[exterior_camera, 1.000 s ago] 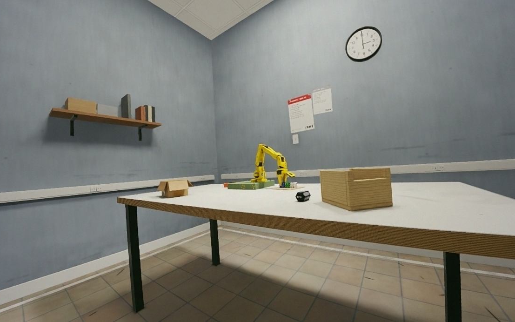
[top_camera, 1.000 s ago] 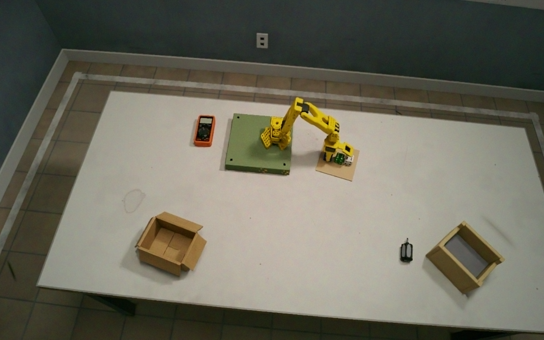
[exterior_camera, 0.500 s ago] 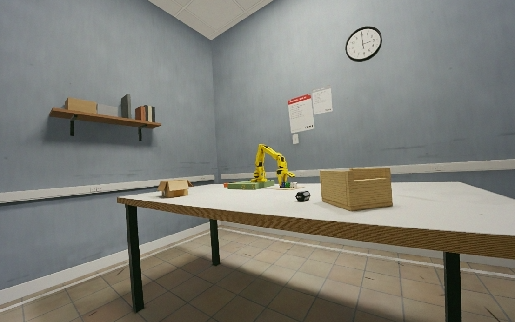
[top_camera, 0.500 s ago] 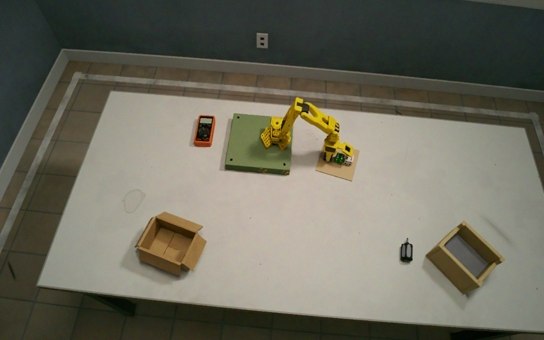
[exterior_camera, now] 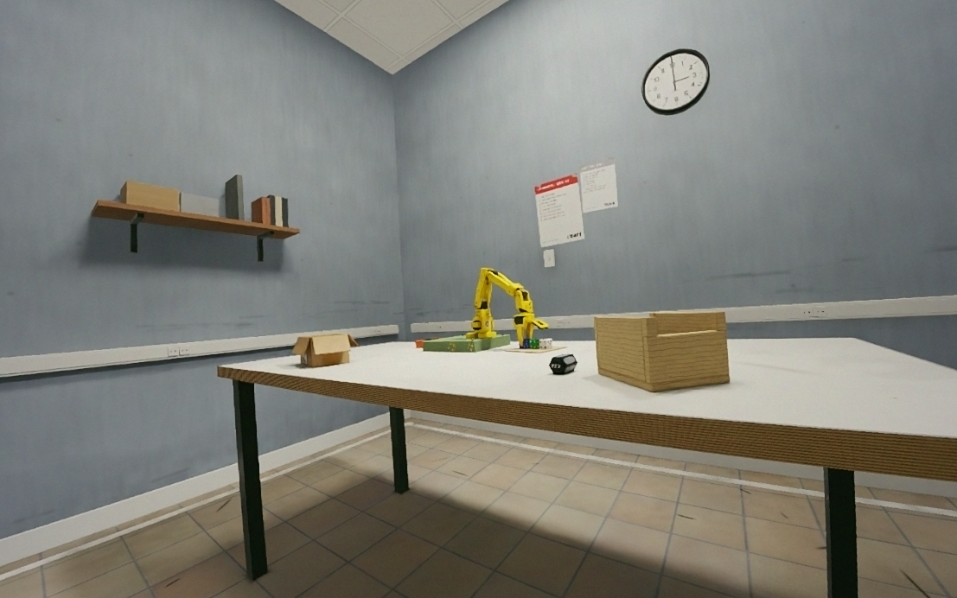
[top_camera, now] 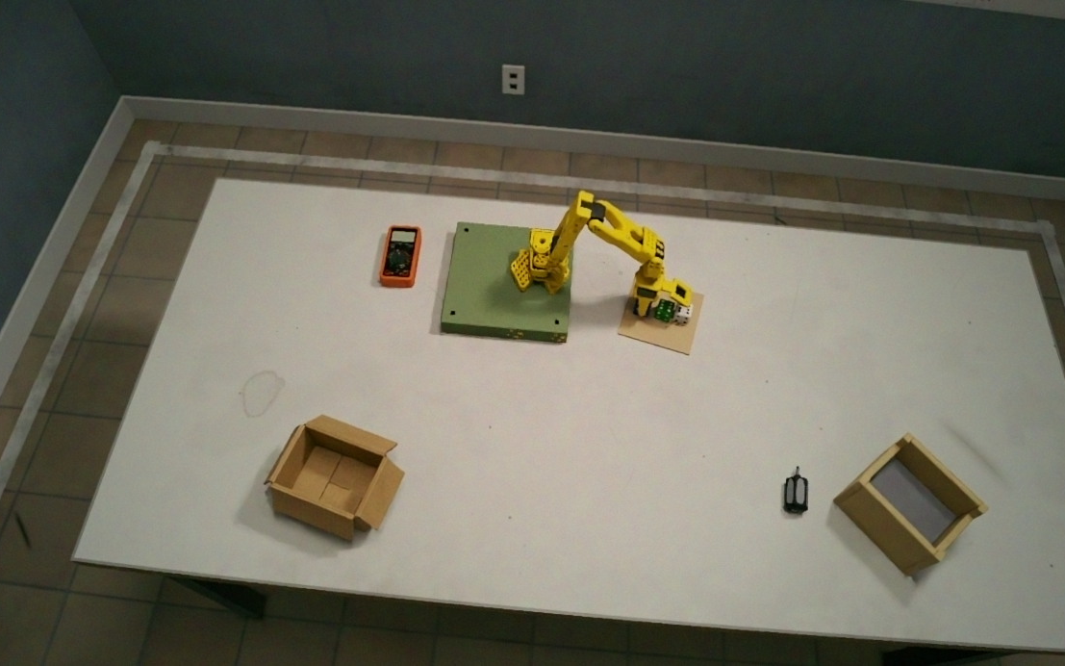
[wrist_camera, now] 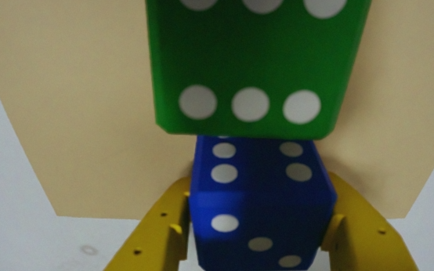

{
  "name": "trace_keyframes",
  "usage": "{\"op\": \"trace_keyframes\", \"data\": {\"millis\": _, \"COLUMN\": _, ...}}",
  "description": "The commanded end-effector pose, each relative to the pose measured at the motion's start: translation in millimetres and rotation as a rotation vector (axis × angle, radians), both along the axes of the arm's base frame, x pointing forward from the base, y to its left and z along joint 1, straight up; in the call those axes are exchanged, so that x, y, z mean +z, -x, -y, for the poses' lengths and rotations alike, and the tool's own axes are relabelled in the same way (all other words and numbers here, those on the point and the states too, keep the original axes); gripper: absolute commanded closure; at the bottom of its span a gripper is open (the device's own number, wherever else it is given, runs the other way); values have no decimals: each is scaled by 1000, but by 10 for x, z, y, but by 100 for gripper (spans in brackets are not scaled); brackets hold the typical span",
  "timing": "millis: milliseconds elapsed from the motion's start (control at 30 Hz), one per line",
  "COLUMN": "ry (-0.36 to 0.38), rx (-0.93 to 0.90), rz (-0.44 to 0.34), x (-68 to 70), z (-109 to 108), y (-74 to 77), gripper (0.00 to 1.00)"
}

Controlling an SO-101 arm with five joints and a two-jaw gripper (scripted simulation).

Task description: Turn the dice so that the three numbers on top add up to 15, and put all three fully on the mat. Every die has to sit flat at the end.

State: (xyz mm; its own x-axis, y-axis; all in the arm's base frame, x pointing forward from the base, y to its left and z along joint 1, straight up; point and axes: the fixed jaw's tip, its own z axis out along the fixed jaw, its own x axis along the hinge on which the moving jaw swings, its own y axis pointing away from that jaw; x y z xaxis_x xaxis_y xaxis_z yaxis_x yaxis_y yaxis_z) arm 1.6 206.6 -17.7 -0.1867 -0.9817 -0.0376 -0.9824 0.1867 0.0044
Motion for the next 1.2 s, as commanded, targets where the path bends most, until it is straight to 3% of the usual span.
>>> {"op": "trace_keyframes", "data": {"millis": 0, "ry": 26, "rx": 4, "rz": -2, "x": -52, "z": 51, "y": 28, "gripper": 79}}
{"op": "trace_keyframes", "data": {"millis": 500, "ry": 26, "rx": 4, "rz": -2, "x": -52, "z": 51, "y": 28, "gripper": 66}}
{"op": "trace_keyframes", "data": {"millis": 900, "ry": 26, "rx": 4, "rz": -2, "x": -47, "z": 50, "y": 28, "gripper": 64}}
{"op": "trace_keyframes", "data": {"millis": 1167, "ry": 26, "rx": 4, "rz": -2, "x": 99, "z": 31, "y": 27, "gripper": 64}}
